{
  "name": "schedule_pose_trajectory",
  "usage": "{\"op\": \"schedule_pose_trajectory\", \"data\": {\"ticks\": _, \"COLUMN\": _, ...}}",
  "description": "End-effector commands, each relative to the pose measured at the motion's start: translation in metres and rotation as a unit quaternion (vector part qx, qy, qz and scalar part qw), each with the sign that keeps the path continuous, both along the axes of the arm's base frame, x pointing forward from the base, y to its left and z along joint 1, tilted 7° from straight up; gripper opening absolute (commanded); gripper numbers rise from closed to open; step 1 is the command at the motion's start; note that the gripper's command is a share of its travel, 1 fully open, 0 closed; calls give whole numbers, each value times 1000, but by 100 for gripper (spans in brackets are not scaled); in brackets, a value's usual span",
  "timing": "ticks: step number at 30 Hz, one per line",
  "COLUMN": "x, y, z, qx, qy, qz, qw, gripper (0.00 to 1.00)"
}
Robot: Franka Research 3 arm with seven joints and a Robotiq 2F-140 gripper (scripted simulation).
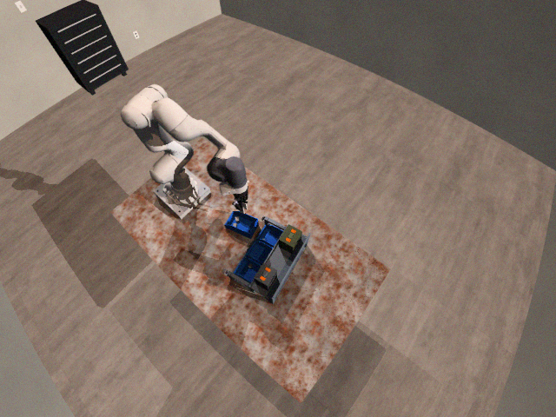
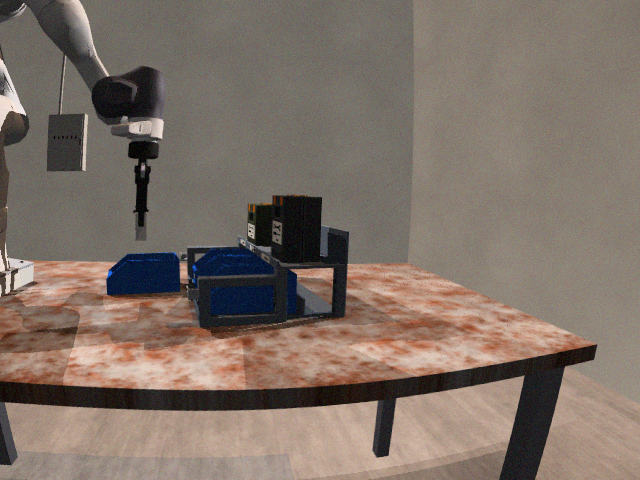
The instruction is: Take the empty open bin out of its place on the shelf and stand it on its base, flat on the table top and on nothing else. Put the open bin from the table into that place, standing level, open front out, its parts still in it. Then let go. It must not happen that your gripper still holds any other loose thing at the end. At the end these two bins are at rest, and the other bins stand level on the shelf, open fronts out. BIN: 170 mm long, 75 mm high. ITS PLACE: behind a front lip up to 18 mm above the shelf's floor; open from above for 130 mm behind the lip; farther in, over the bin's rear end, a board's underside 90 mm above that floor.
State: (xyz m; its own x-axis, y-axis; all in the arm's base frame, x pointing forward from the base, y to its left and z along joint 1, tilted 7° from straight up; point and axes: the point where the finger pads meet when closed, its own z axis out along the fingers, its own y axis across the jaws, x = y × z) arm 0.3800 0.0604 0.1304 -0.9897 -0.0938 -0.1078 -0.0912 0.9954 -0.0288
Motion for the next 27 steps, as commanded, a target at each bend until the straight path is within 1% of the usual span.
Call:
{"op": "schedule_pose_trajectory", "data": {"ticks": 1, "x": 6, "y": 0, "z": -2, "qx": -1, "qy": -9, "qz": -1, "qw": 1000, "gripper": 15}}
{"op": "schedule_pose_trajectory", "data": {"ticks": 13, "x": 8, "y": -1, "z": -18, "qx": -1, "qy": -9, "qz": -1, "qw": 1000, "gripper": 15}}
{"op": "schedule_pose_trajectory", "data": {"ticks": 27, "x": 8, "y": -1, "z": -21, "qx": -1, "qy": -9, "qz": -1, "qw": 1000, "gripper": 15}}
